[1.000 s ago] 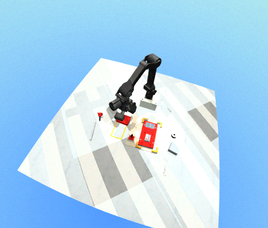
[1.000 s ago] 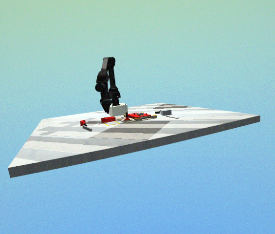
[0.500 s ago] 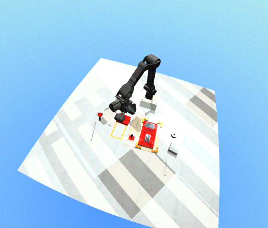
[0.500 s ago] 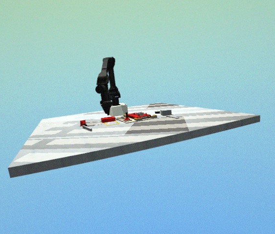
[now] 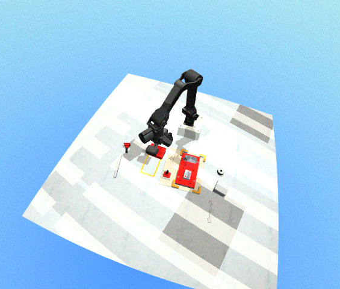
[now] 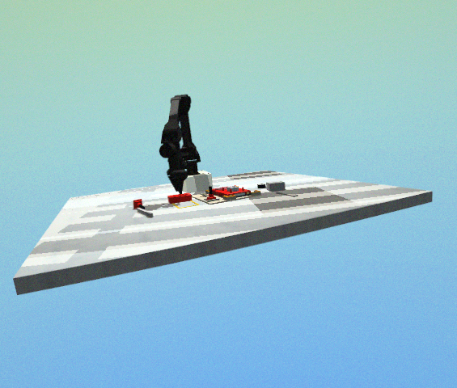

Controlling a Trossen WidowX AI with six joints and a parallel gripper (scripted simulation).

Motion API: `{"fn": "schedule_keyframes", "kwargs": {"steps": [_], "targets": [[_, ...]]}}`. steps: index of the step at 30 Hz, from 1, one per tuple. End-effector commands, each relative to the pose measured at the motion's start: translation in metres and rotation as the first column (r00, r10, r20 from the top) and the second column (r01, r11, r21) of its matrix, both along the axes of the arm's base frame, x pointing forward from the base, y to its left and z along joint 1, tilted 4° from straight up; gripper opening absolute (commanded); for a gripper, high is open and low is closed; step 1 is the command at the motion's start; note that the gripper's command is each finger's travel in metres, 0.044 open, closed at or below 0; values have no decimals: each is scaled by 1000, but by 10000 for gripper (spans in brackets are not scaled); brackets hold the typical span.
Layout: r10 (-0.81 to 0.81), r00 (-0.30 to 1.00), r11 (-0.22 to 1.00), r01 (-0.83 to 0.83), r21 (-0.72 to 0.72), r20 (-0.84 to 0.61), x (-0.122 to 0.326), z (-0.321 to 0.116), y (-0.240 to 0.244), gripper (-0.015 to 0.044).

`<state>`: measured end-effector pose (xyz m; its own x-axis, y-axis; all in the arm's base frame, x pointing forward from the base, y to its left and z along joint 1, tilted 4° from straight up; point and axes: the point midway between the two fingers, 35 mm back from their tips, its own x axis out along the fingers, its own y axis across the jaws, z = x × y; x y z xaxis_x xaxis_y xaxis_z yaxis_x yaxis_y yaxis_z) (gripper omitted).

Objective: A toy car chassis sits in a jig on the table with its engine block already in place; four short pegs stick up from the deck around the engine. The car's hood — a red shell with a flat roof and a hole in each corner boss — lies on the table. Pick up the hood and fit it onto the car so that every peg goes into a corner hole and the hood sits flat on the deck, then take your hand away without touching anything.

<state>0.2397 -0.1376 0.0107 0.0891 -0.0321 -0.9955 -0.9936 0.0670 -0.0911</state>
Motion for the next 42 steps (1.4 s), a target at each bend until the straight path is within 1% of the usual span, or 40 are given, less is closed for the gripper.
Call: {"fn": "schedule_keyframes", "kwargs": {"steps": [1,42], "targets": [[-5,1000,1000,5,-1,-4,0,-4,0,440],[-5,1000,1000,5,-1,-4,2,-24,0,440]]}}
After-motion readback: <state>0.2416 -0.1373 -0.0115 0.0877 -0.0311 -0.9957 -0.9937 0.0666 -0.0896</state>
